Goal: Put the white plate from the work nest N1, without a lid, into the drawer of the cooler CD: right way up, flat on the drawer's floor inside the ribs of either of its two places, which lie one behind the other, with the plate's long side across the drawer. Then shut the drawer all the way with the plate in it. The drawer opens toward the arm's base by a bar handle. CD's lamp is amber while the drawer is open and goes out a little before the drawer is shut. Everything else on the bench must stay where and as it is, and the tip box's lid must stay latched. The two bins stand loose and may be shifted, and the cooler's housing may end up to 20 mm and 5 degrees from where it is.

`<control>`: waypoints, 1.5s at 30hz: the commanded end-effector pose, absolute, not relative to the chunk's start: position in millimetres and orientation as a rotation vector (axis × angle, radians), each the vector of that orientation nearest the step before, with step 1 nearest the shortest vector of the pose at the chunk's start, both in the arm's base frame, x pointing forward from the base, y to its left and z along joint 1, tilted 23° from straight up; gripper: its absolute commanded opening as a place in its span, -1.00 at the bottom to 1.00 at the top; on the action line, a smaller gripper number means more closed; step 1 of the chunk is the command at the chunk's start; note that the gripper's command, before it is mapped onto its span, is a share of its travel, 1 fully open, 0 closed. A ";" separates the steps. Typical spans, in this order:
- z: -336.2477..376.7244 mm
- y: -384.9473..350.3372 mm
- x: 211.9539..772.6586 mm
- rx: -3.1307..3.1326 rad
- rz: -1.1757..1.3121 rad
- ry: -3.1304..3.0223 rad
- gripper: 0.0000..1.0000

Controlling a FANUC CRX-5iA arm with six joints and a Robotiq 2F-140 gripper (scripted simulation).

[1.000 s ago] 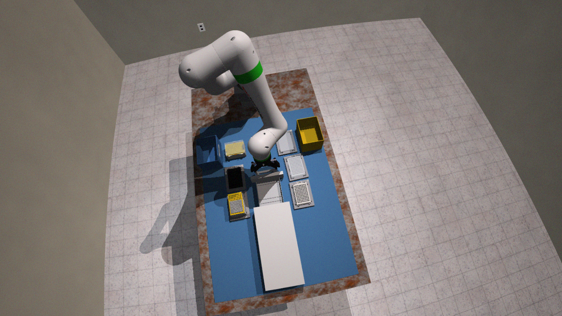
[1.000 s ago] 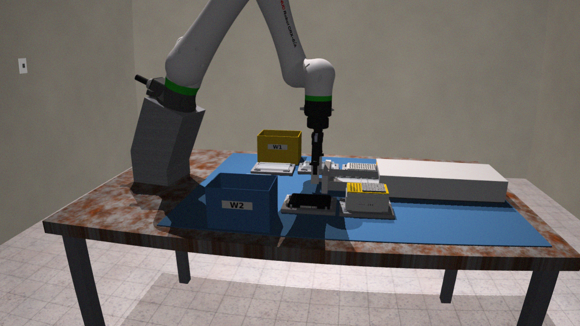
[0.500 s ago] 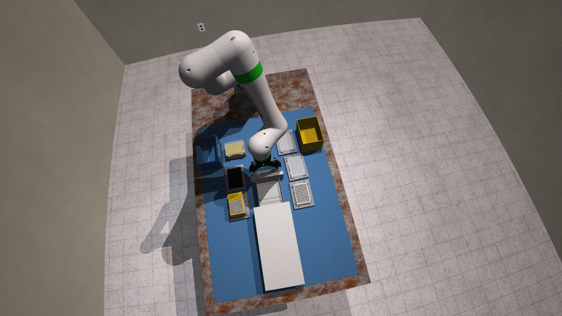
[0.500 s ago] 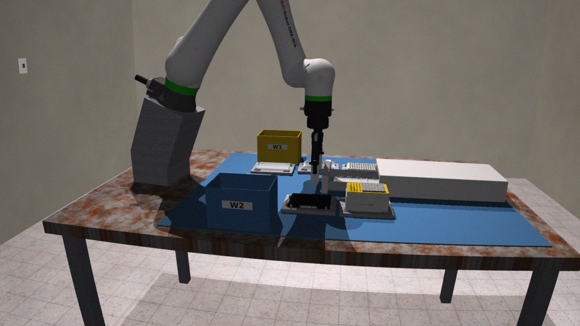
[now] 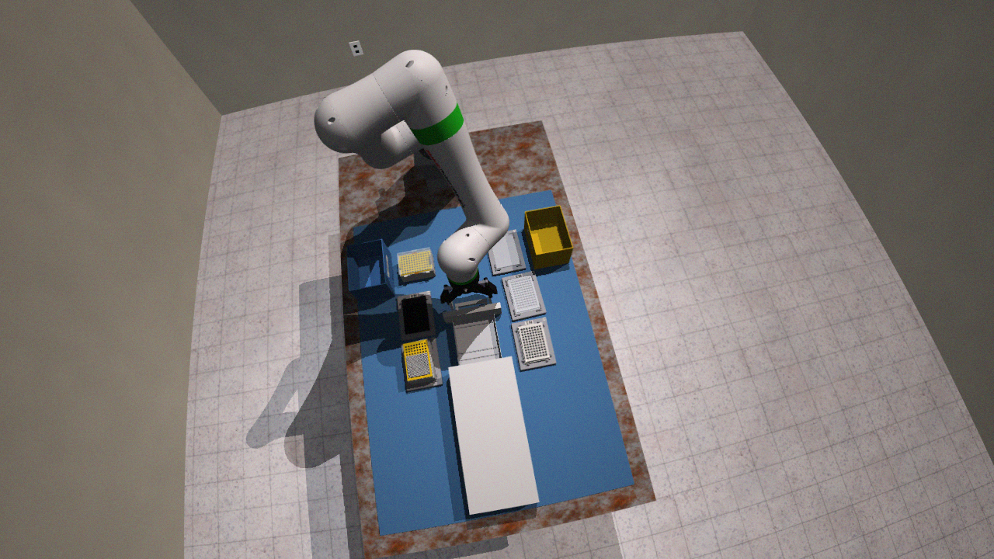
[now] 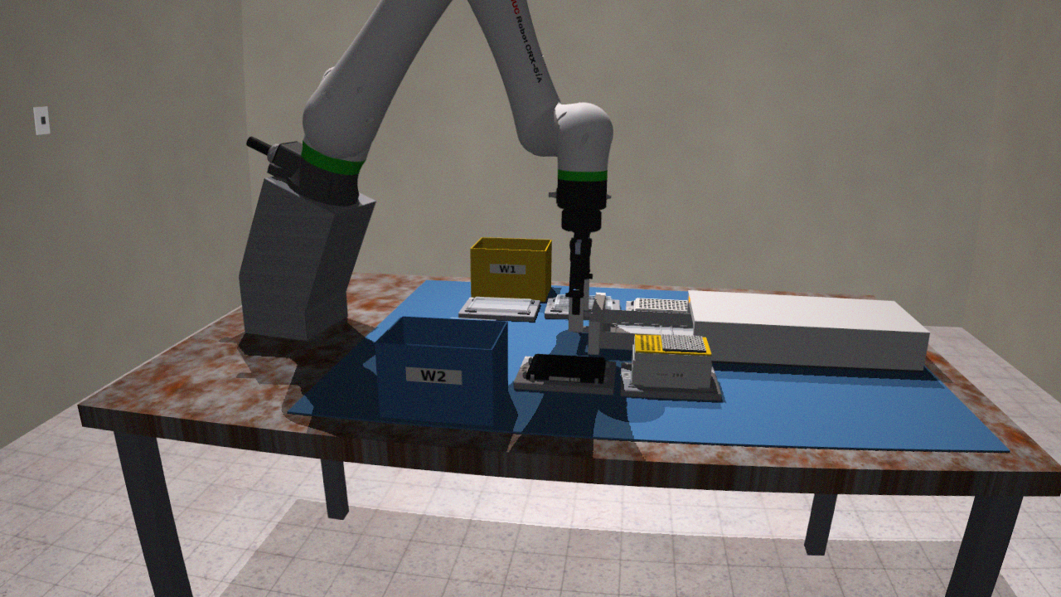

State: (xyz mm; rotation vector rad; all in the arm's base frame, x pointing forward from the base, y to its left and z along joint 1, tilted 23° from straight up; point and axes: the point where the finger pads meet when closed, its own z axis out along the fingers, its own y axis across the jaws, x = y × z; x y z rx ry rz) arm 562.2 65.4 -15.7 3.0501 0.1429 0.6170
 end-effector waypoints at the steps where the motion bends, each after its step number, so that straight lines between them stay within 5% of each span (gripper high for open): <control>1: -13.1 65.5 561.4 3.050 0.617 0.143 0.73; 45: 36.0 65.9 540.6 3.050 0.617 0.143 0.73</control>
